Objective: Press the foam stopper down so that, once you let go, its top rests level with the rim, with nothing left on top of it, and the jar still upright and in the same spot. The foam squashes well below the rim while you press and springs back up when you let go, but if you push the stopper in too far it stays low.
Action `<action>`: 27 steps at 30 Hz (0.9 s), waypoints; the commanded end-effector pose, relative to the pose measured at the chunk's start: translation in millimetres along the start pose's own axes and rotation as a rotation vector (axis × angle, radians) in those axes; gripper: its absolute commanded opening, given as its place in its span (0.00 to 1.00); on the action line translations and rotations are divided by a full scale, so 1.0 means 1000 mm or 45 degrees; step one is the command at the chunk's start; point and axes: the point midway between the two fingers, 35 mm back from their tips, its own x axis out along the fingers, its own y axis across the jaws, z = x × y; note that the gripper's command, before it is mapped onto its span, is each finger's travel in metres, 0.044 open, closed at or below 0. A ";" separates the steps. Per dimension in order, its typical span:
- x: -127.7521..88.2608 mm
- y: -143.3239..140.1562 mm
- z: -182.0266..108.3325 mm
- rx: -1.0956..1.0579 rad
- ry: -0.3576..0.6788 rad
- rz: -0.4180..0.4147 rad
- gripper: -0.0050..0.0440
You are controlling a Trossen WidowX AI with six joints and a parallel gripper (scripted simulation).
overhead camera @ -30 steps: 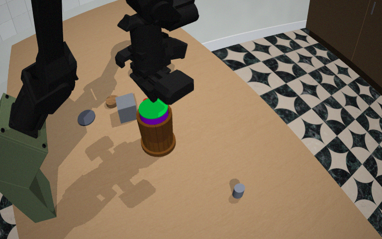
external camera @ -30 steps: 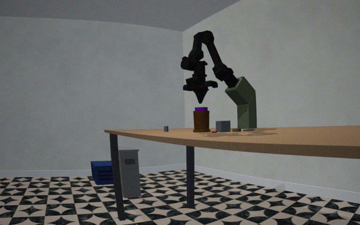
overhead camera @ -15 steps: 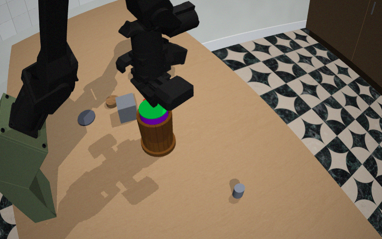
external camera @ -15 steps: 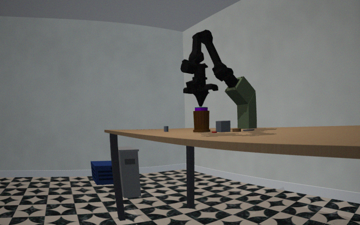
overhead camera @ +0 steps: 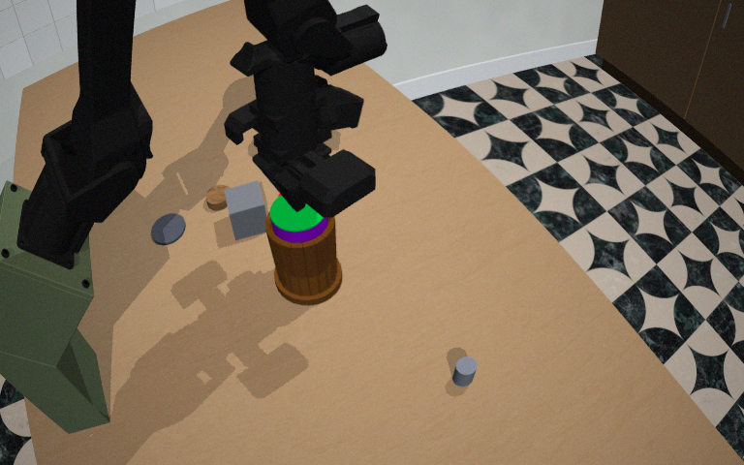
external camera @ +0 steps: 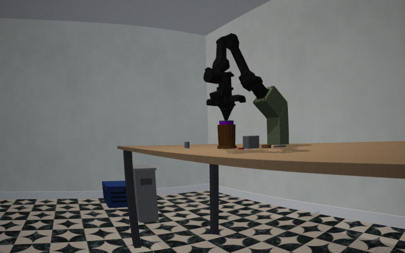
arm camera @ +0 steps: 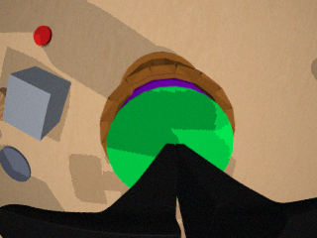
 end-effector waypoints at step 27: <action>0.001 0.000 0.000 0.002 -0.017 0.003 0.10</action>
